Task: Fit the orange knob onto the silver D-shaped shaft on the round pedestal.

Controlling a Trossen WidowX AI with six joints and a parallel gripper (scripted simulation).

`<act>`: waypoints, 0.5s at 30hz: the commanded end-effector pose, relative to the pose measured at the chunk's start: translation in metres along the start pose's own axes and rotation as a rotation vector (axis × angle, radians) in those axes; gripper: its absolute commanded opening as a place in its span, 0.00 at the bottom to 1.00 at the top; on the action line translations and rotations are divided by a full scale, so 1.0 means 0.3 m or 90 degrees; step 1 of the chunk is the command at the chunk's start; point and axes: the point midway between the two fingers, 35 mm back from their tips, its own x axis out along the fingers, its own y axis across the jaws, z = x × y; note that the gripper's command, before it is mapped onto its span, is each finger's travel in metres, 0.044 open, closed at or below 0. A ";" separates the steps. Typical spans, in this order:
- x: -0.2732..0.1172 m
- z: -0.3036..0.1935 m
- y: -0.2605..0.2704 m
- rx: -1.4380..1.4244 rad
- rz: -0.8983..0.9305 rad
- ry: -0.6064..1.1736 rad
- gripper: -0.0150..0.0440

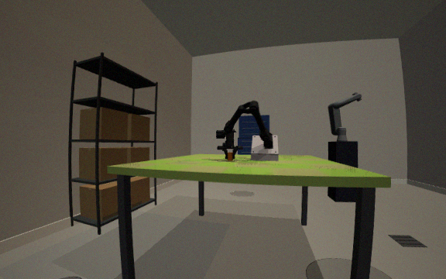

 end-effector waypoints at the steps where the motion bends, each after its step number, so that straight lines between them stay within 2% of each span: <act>1: 0.004 0.000 0.000 0.002 0.002 0.003 0.25; 10: 0.000 0.000 0.000 0.000 0.000 0.000 0.65; 15: 0.000 0.000 0.000 0.000 0.000 0.000 0.66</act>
